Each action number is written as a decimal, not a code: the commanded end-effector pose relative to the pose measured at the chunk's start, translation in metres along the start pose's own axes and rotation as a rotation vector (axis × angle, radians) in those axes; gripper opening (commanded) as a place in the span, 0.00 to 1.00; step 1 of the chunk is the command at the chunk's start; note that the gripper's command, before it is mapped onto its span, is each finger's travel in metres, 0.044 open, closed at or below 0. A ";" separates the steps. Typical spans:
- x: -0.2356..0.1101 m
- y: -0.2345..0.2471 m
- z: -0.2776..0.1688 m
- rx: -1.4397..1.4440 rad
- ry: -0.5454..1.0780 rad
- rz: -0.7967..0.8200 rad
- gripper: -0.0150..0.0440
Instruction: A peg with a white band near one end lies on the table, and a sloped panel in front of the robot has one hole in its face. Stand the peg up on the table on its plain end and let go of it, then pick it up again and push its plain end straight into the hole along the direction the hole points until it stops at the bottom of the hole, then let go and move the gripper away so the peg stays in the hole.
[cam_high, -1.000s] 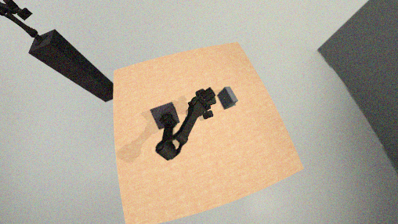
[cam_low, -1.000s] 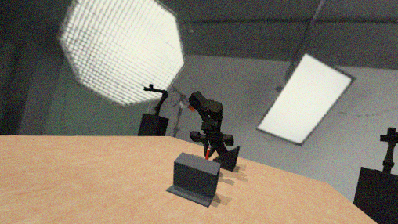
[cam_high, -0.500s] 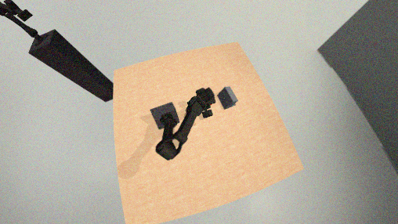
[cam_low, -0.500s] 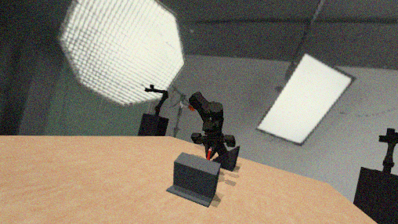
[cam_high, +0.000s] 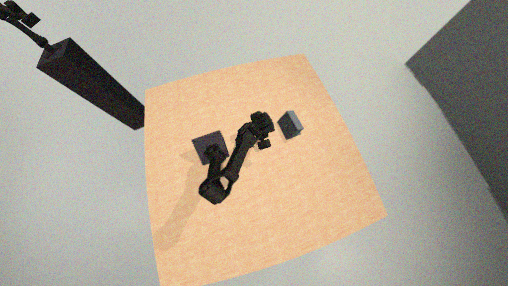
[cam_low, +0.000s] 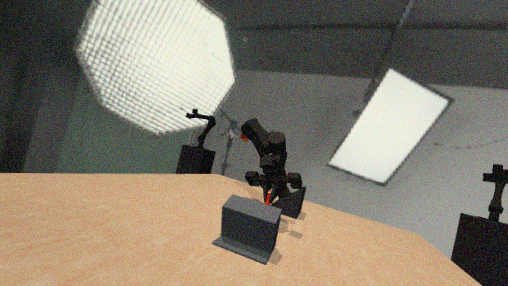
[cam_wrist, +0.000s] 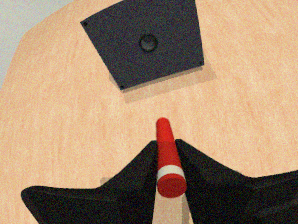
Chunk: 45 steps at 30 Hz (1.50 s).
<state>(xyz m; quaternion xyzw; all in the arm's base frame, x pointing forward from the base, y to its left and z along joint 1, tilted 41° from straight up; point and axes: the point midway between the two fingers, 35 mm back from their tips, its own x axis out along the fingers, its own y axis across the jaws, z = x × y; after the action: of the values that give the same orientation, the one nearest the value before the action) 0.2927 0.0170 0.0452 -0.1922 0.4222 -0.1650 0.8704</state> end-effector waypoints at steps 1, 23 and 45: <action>0.001 0.001 -0.001 0.005 -0.021 -0.001 0.25; 0.003 0.007 0.002 0.068 -0.126 0.018 0.25; 0.001 0.010 0.004 0.132 -0.229 0.036 0.25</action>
<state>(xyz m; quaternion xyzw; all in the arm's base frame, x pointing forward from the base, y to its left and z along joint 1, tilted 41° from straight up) 0.2992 0.0266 0.0424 -0.1443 0.3192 -0.1536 0.9240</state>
